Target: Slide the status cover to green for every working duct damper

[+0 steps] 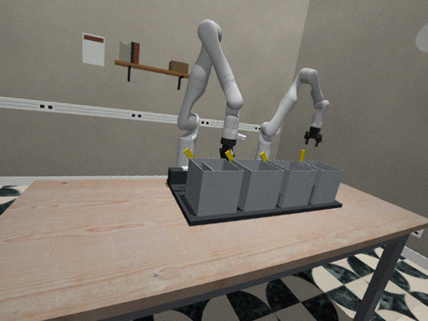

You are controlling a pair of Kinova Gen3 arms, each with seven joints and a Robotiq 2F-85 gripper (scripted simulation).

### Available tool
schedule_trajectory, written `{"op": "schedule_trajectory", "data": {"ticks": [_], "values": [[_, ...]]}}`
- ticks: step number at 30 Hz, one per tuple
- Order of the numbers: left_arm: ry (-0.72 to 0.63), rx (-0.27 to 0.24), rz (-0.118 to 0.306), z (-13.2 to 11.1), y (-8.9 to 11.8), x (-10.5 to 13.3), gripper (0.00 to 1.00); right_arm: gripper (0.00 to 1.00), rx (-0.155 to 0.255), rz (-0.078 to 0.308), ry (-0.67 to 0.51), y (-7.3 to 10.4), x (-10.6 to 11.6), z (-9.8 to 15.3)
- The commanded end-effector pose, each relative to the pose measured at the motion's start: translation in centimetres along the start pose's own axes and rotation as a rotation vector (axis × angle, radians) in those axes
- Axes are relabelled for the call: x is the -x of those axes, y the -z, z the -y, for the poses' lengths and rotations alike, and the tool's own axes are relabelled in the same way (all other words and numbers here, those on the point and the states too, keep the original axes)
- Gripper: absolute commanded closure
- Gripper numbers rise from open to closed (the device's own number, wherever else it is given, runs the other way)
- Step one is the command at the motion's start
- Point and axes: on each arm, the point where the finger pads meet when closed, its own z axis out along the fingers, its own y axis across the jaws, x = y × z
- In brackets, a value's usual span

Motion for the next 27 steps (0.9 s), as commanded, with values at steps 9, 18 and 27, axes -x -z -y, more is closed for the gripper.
{"op": "schedule_trajectory", "data": {"ticks": [9, 18, 27], "values": [[0.0, 0.0, 0.002, 0.0, 0.06, 0.03, 0.002, 0.903, 0.001, -0.001, 0.0, 0.02, -0.25, -0.02], [0.0, 0.0, 0.002, 0.0, 0.06, 0.03, 0.002, 0.903, 0.001, -0.001, 0.0, 0.02, -0.37, -0.02], [0.0, 0.0, 0.002, 0.0, 0.06, 0.03, 0.002, 0.903, 0.001, -0.001, 0.0, 0.02, -0.4, -0.02]]}}
